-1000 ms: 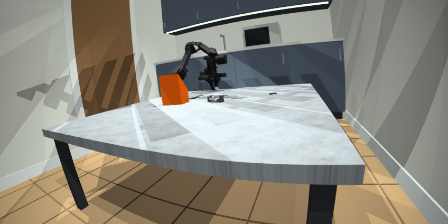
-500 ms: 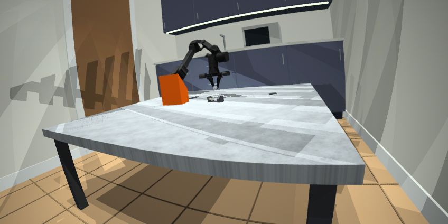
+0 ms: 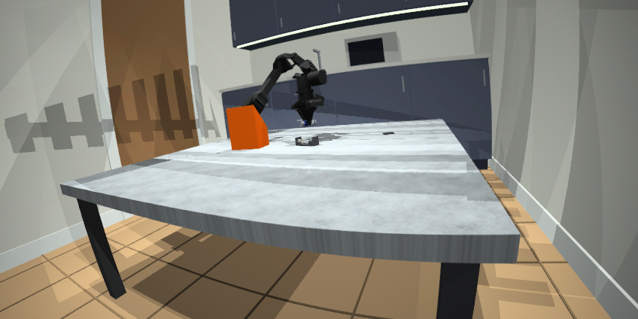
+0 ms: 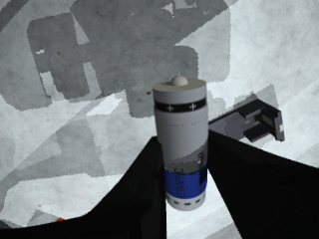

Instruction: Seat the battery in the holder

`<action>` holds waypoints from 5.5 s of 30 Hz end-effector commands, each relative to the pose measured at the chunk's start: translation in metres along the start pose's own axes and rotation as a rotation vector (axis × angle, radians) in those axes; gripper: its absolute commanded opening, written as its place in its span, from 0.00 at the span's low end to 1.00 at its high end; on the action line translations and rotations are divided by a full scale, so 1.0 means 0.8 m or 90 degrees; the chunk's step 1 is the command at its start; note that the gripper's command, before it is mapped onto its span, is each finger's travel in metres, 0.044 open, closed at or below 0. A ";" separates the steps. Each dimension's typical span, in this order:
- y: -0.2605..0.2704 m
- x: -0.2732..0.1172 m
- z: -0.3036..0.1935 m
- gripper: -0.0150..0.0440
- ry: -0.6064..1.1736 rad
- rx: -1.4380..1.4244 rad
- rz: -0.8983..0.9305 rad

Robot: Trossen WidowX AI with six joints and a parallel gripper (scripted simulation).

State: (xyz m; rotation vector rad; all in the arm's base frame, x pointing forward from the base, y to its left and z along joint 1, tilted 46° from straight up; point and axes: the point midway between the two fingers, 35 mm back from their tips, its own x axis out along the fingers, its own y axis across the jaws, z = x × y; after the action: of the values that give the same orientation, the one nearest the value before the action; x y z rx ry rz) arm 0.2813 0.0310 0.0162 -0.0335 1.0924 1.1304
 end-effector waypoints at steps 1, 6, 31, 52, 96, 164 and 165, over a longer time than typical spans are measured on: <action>-0.016 -0.002 -0.010 0.39 0.003 0.158 0.001; -0.033 -0.004 -0.021 0.39 0.005 0.341 0.001; -0.075 -0.002 -0.053 0.39 -0.006 0.792 -0.016; -0.078 0.042 -0.049 0.39 -0.127 0.786 -0.112; -0.067 0.064 -0.053 0.39 -0.252 0.783 -0.219; -0.056 0.076 -0.064 0.39 -0.149 0.790 -0.189; -0.056 0.076 -0.064 0.39 -0.145 0.790 -0.187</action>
State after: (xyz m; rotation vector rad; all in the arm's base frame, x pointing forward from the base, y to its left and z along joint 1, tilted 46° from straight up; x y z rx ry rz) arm 0.2845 0.0253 -0.0694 0.8595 1.3204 0.0606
